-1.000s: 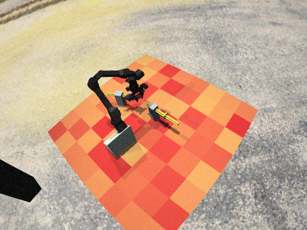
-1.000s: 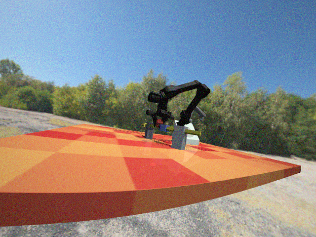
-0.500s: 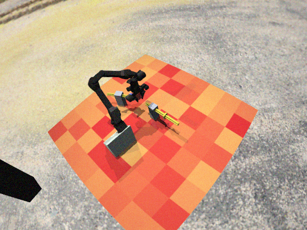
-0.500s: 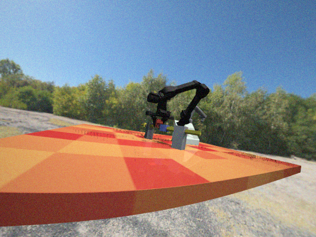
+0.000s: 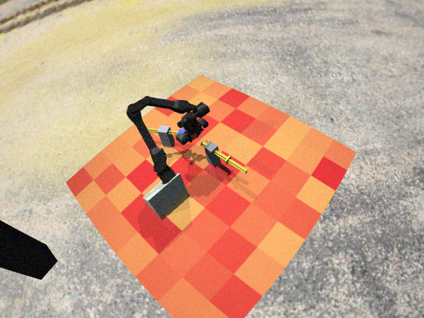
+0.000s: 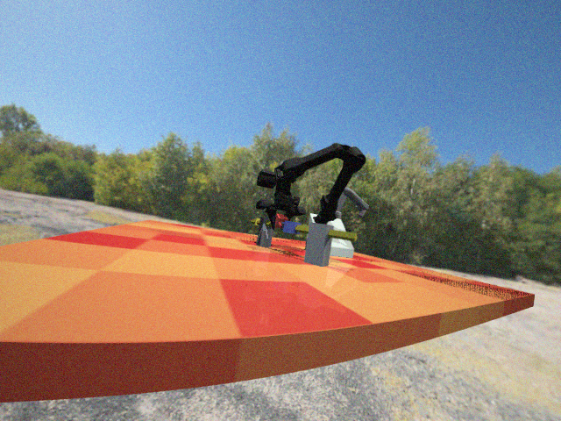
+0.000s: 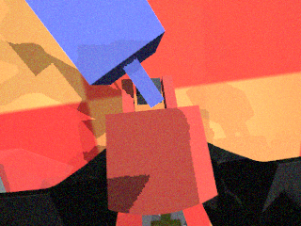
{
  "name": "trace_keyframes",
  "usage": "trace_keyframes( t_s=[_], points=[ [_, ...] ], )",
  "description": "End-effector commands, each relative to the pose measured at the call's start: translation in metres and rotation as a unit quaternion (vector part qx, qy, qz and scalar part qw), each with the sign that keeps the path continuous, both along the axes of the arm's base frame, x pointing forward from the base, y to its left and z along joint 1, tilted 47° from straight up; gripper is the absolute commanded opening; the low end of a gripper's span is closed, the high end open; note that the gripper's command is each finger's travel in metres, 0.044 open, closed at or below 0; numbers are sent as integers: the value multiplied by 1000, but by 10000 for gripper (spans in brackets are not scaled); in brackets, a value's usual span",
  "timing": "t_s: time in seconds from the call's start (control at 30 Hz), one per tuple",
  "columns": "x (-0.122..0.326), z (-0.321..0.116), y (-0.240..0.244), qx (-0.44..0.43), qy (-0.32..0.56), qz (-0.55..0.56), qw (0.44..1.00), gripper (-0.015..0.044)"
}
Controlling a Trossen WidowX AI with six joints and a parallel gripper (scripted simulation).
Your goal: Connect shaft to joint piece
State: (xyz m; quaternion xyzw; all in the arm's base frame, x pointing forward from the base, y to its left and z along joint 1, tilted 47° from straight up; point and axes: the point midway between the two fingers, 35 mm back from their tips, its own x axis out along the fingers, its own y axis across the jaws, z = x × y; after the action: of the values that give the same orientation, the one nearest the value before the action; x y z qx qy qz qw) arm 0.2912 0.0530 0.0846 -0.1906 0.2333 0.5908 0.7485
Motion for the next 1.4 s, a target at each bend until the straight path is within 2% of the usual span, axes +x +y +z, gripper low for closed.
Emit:
trace_keyframes(
  t_s=[0.0,0.97,1.13,1.23,1.37],
  points=[
    [1,-3,2,34,-10,3,999,0],
    [1,-4,3,58,-15,6,998,0],
    [1,-4,3,58,-15,6,998,131],
    [1,-4,3,58,-15,6,998,147],
    [1,-4,3,58,-15,6,998,252]
  ],
)
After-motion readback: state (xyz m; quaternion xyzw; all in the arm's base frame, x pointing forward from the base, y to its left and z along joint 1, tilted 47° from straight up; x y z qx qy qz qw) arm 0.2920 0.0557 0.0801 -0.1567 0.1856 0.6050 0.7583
